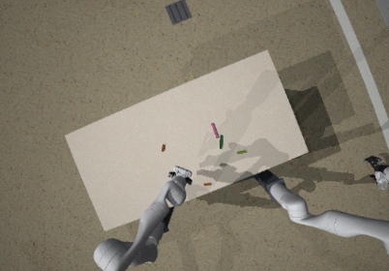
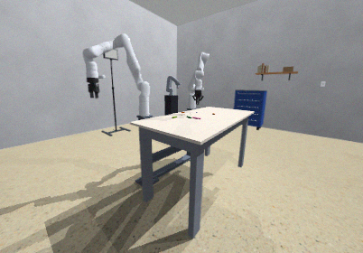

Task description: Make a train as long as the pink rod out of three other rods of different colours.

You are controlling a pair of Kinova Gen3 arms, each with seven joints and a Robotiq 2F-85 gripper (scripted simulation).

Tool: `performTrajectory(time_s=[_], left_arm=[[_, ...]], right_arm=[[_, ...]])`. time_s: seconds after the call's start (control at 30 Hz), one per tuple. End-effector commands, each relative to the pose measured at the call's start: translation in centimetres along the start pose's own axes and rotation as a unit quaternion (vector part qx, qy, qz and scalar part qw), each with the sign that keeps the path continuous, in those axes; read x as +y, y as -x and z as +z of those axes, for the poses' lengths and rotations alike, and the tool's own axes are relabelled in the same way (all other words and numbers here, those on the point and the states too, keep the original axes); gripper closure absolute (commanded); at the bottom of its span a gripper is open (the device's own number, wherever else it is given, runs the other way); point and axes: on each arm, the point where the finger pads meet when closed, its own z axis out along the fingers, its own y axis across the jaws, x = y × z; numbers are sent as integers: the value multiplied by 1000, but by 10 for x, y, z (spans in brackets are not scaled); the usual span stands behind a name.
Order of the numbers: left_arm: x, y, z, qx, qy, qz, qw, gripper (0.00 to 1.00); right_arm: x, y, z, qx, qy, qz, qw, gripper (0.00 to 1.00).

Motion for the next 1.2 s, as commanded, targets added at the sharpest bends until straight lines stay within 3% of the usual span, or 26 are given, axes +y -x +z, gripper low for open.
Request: performTrajectory(time_s=[0.0, 0.63, 1.17], left_arm=[[0, -1, 9, 1, 0, 0, 1000, 827], [2, -1, 75, 1, 0, 0, 1000, 827], [2, -1, 82, 1, 0, 0, 1000, 827]], right_arm=[[0, 0, -1, -1, 0, 0, 1000, 2], [0, 0, -1, -1, 0, 0, 1000, 2], [0, 0, -1, -1, 0, 0, 1000, 2]])
